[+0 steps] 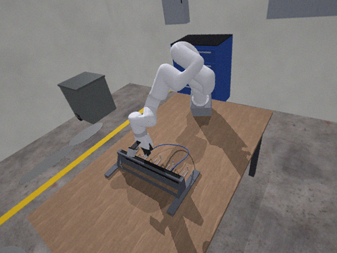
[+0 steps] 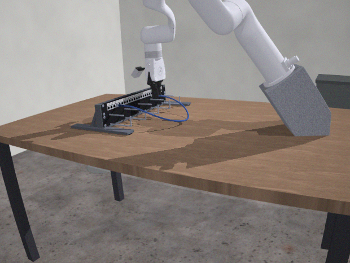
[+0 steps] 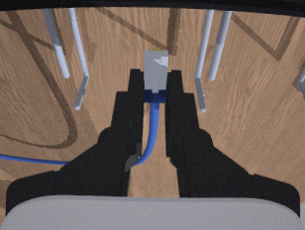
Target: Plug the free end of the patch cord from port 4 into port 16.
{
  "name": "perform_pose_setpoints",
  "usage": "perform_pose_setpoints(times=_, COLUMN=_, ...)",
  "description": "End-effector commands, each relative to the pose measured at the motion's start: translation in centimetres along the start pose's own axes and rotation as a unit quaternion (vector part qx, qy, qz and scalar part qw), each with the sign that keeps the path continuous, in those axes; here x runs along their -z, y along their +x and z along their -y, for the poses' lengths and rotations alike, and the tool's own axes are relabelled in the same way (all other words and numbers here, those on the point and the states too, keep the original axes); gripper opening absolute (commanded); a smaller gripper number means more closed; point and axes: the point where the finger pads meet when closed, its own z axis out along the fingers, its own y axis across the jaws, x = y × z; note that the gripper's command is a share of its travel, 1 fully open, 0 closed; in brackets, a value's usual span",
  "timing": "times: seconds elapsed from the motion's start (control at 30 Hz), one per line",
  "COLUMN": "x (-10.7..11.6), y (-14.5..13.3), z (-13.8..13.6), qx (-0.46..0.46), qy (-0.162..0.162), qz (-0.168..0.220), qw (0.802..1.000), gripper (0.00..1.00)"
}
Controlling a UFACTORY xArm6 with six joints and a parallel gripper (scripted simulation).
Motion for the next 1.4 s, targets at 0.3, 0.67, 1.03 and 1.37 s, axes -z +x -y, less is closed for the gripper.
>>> perform_pose_setpoints(times=0.3, x=0.0, y=0.2, z=0.0, qx=0.000, qy=-0.001, qz=-0.002, qw=1.000, gripper=0.00)
perform_pose_setpoints(times=0.67, x=0.0, y=0.3, z=0.0, qx=0.000, qy=-0.001, qz=-0.002, qw=1.000, gripper=0.00)
perform_pose_setpoints(times=1.03, x=0.1, y=1.4, z=0.0, qx=0.000, qy=-0.001, qz=-0.002, qw=1.000, gripper=0.00)
perform_pose_setpoints(times=1.37, x=0.1, y=2.7, z=0.0, qx=0.000, qy=-0.001, qz=-0.002, qw=1.000, gripper=0.00)
